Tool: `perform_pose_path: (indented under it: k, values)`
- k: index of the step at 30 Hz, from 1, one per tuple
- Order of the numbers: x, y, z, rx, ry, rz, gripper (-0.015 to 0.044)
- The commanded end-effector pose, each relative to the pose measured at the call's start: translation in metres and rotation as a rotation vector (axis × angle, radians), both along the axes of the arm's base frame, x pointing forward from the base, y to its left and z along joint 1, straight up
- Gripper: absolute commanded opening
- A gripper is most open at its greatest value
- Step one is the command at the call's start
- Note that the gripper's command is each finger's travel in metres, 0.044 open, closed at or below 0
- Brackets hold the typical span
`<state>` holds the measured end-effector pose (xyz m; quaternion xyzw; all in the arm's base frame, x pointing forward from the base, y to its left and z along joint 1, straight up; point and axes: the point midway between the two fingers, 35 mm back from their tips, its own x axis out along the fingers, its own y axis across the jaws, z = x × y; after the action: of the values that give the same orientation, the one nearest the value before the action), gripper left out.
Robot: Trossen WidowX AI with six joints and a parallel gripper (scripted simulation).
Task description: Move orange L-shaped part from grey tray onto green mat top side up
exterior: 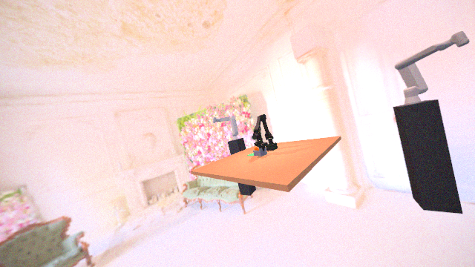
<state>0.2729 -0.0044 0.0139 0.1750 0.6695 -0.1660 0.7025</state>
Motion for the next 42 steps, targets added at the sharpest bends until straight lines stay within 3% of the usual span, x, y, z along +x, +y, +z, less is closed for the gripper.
perform_pose_path:
  k: [1, 36, 42]
  values:
    - [-0.004, -0.001, -0.009, -0.005, 0.015, 0.004, 0.0180]
    - [0.002, 0.010, 0.002, -0.004, 0.014, 0.004, 0.0180]
    - [0.002, 0.004, 0.056, -0.005, 0.014, 0.004, 0.0180]
